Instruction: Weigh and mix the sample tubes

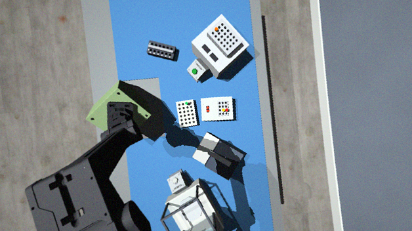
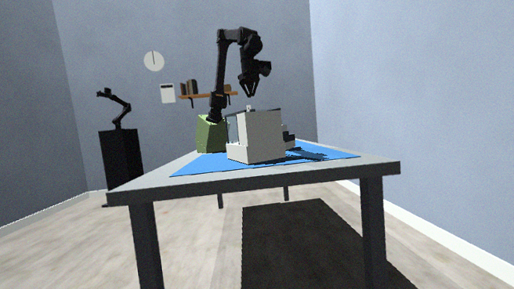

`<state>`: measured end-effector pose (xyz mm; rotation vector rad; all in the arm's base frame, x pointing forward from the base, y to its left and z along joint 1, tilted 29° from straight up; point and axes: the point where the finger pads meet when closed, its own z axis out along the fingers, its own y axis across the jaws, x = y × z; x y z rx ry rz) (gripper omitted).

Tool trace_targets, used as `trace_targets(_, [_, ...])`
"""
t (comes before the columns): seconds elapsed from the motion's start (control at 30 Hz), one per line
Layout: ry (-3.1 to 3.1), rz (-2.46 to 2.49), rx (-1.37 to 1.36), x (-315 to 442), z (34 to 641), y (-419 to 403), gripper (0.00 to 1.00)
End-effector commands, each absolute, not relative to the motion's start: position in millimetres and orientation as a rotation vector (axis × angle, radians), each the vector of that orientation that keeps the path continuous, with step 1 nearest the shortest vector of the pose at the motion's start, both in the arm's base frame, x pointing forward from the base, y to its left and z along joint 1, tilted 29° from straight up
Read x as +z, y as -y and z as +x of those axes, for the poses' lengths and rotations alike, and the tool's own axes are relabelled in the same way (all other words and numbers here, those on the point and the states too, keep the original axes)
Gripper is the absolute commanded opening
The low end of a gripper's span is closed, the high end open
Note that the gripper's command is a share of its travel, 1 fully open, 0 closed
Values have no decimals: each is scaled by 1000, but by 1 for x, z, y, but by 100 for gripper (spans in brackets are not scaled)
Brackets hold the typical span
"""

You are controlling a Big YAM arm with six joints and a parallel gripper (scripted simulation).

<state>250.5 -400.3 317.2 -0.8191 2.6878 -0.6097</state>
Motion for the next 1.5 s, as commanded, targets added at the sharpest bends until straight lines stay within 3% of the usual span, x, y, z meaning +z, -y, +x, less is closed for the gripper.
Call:
trace_targets(0.0, [-2677, -836, -620, 324, 253, 391, 30])
trace_targets(0.43, [-2671, -822, -651, 332, 253, 402, 30])
trace_targets(1.47, [-2688, -823, -597, 270, 274, 413, 30])
